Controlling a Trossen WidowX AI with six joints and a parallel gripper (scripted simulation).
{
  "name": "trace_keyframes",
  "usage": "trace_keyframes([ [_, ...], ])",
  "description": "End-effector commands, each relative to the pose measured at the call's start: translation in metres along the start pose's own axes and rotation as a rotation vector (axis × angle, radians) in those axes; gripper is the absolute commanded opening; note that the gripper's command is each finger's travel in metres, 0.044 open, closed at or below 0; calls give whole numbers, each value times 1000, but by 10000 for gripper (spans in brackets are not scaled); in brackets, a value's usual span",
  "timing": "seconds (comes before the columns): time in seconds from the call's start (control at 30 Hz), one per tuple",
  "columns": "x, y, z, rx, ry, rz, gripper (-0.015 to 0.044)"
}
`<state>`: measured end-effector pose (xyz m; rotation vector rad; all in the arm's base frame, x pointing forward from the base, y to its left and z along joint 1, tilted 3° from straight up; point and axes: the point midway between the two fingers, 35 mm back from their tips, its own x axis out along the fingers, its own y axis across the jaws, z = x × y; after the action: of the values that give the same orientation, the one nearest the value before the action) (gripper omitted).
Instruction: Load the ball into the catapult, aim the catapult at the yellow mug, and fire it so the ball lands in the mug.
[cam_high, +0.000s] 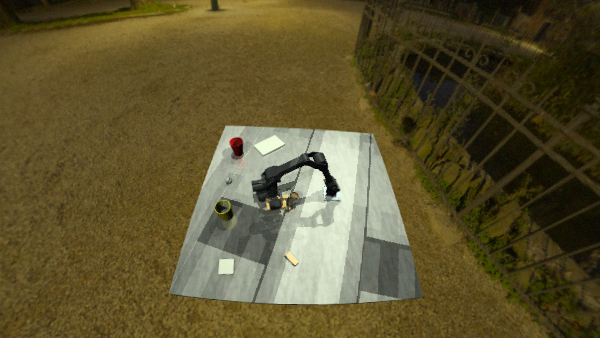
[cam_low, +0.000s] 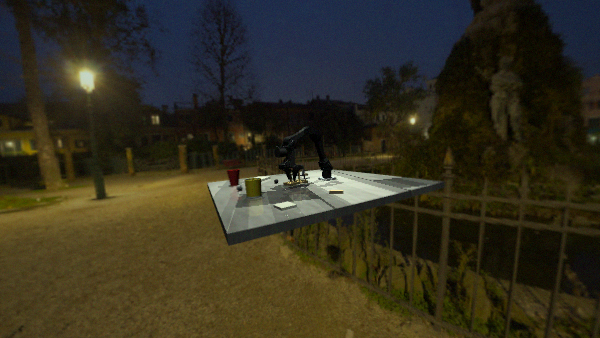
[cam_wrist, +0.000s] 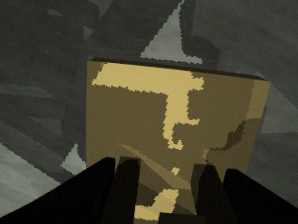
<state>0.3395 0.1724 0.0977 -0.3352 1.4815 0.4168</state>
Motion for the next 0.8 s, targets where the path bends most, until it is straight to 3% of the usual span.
trace_keyframes([
  [0.0,5,-1,1,5,-3,-3,0],
  [0.53,18,-1,0,0,0,0,0],
  [0.77,18,-1,0,0,0,0,184],
])
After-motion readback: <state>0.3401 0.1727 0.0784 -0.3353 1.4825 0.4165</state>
